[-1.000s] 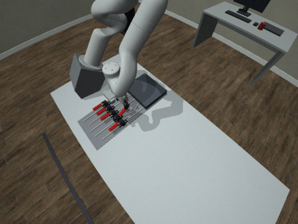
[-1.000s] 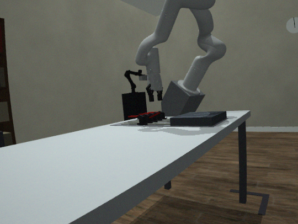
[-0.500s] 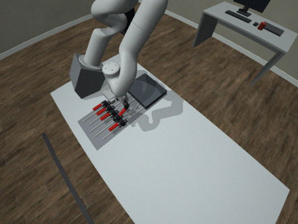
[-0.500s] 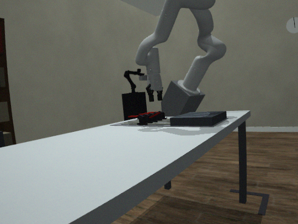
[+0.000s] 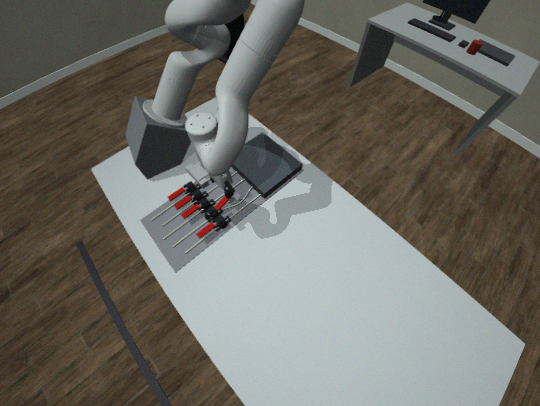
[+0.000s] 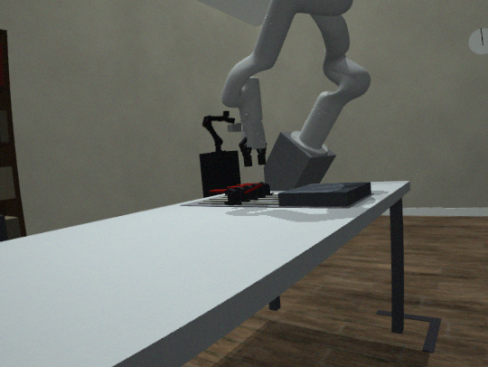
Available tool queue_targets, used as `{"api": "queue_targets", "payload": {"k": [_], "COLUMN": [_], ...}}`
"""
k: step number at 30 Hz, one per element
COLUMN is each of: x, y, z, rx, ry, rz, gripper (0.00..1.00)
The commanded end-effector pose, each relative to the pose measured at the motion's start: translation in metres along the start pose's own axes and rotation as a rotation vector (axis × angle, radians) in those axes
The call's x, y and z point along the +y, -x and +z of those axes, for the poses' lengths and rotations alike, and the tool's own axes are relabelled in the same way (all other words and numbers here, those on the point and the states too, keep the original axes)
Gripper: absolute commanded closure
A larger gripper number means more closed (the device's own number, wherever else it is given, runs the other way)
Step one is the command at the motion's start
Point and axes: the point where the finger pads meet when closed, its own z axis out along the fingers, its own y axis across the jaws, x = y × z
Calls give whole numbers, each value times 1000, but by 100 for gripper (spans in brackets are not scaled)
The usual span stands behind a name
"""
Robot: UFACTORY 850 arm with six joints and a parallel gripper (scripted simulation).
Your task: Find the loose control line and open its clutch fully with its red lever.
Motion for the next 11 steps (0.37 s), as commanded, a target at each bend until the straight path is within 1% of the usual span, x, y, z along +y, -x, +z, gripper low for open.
{"api": "queue_targets", "payload": {"k": [1, 11], "x": [-1, -1], "y": [0, 0], "z": [0, 0], "rx": [1, 1], "ry": [-1, -1], "rz": [0, 0], "gripper": [0, 0]}}
